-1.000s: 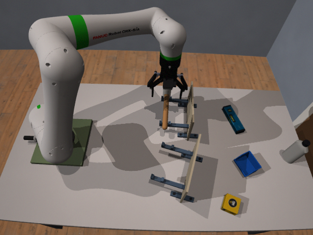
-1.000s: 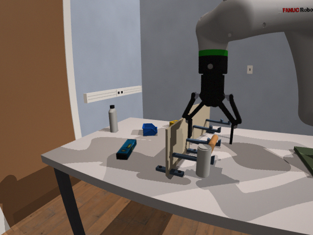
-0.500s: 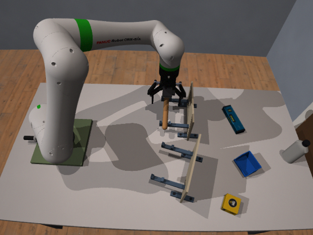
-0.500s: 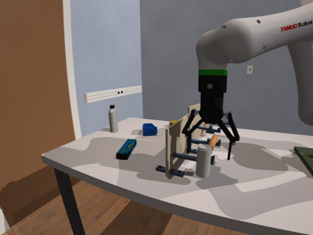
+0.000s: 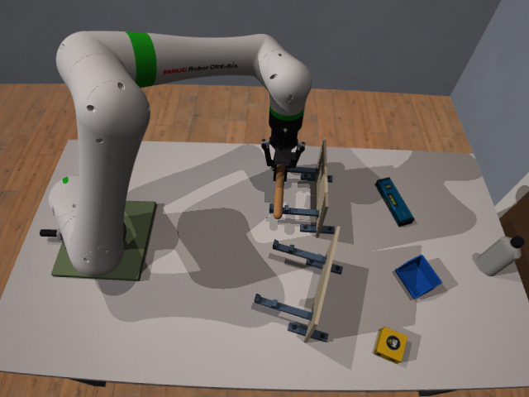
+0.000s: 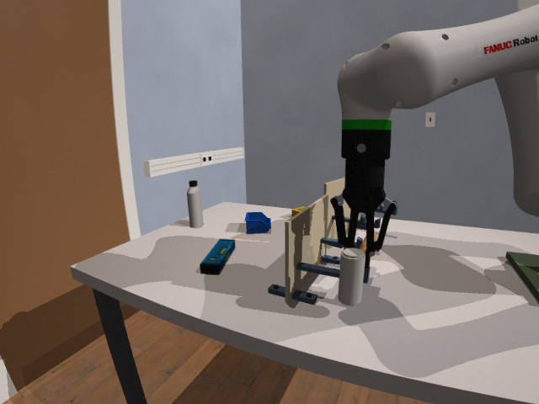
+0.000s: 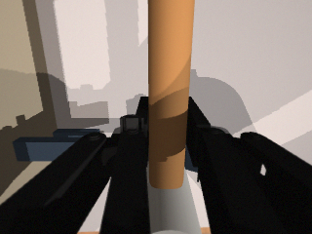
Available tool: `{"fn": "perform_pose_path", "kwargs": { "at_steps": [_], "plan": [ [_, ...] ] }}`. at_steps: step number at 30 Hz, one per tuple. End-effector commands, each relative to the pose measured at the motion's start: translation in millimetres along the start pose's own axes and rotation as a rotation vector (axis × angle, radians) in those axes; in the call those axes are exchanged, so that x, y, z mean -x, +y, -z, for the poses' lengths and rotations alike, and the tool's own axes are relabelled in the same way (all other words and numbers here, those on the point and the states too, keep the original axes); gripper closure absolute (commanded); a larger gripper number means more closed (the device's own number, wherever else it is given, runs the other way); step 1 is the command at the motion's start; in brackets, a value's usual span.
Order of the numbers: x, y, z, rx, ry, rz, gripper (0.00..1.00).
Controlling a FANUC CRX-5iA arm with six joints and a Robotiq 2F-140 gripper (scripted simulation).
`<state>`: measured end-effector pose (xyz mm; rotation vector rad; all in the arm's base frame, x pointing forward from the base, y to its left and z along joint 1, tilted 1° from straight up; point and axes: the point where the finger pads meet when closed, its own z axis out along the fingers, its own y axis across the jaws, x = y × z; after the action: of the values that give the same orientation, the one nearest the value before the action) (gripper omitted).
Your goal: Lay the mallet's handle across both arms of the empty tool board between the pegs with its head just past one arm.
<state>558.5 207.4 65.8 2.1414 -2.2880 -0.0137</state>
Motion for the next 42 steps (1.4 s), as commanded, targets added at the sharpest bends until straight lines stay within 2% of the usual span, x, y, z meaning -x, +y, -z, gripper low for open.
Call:
{"fn": "perform_pose_path", "kwargs": {
  "at_steps": [1,20,21,23,28,33,35,36,42],
  "plan": [
    [0.1,-0.5,1.0,-0.002,-0.001,0.0,0.9],
    [0.1,-0.5,2.2,-0.002,-0.001,0.0,0.9],
    [0.2,-0.5,9.3,-0.002,-0.001,0.0,0.9],
    [-0.2,0.3,44.3,-0.002,-0.001,0.0,0.9],
    [1.2,-1.5,96.4,-0.002,-0.001,0.0,0.9],
    [0.2,-1.8,99.6,-0.002,-0.001,0.0,0.9],
    [-19.6,-7.6,100.9,-0.002,-0.001,0.0,0.9],
    [-42.3,-13.3,102.4,-0.002,-0.001,0.0,0.9],
    [-102.6,-24.0,106.2,-0.002,-0.001,0.0,0.9]
  ]
}}
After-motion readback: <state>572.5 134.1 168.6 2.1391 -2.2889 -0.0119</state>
